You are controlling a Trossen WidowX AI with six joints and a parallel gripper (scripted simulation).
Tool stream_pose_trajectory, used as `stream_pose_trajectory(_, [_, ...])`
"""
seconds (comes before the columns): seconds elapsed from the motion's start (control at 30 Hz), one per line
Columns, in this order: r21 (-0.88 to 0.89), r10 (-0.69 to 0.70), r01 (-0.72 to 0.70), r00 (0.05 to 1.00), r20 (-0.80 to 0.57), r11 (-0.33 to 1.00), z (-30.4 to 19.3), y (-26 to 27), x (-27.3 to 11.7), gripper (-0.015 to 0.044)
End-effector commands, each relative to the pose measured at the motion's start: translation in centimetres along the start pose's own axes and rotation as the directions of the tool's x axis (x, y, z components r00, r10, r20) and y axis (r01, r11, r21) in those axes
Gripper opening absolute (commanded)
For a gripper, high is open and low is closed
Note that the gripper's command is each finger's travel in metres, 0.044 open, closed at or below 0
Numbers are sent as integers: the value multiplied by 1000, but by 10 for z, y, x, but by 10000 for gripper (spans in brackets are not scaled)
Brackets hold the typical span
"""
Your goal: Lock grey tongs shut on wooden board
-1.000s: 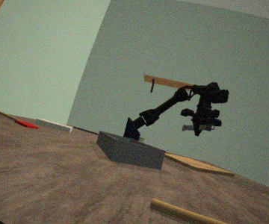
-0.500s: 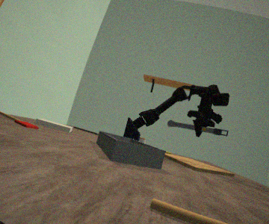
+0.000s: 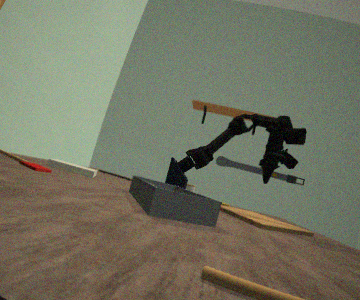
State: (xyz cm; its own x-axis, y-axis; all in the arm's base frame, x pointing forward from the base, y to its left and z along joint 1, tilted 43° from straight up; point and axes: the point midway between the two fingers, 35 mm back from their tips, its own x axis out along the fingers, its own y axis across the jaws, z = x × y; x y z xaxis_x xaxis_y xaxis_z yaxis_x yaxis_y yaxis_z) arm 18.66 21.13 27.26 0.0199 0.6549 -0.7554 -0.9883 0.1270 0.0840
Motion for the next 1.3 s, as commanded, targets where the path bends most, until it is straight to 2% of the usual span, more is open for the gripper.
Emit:
stream_pose_trajectory(0.0, [-158, -9, 10, 1000, 4, 987, 1, 8, -3, -150])
stream_pose_trajectory(0.33, [-540, -10, 15, 1000, 13, 842, 3, 26, -5, -150])
stream_pose_trajectory(0.7, [-853, -9, 27, 1000, 26, 522, 4, 45, -8, -150])
stream_pose_trajectory(1.0, [-983, -7, 39, 999, 38, 180, 4, 60, -11, -150])
stream_pose_trajectory(1.27, [-988, -4, 50, 999, 51, -146, 3, 74, -13, -150])
